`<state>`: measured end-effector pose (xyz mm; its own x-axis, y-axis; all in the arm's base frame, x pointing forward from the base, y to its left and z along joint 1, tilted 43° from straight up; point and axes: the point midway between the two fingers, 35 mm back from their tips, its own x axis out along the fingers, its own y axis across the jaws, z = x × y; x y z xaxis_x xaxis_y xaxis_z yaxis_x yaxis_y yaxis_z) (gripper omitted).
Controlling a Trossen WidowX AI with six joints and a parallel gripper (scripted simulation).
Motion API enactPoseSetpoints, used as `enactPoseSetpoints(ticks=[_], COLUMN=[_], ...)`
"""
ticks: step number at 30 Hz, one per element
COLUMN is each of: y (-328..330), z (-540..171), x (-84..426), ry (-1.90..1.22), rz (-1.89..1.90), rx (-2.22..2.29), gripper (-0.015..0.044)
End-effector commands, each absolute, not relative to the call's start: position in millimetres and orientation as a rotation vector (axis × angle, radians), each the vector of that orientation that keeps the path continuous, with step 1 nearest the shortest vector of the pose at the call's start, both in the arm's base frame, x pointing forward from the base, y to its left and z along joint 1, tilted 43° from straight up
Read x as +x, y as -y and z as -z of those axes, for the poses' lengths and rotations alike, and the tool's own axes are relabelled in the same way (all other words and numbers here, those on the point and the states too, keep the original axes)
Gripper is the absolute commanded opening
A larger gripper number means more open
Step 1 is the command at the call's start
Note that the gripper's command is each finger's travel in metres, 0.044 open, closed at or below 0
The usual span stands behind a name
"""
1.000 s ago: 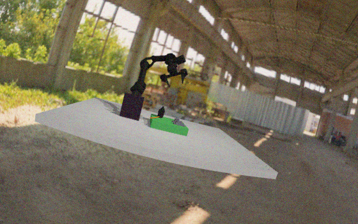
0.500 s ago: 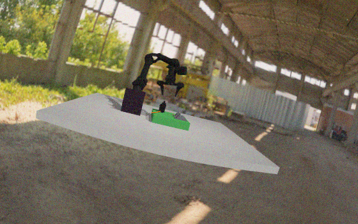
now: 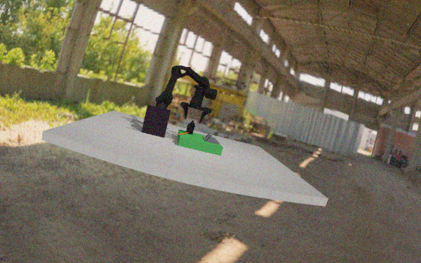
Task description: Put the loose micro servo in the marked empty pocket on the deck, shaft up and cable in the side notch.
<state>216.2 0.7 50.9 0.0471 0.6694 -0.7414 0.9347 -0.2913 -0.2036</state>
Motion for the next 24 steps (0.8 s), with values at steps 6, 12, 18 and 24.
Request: enactPoseSetpoints(ticks=[6,12,18,24], y=[-11.1,-17.1,-23.0,-23.2], z=[-41.2,-34.7,-28.6,-28.5], x=[212.8,213.3,213.4,213.4], ry=[-1.633,-1.633,-1.634,-1.634], rz=[1.113,1.112,1.112,1.112], rx=[2.003,2.003,2.003,2.003], gripper=[0.0440,0.0440,0.0440,0.0309])
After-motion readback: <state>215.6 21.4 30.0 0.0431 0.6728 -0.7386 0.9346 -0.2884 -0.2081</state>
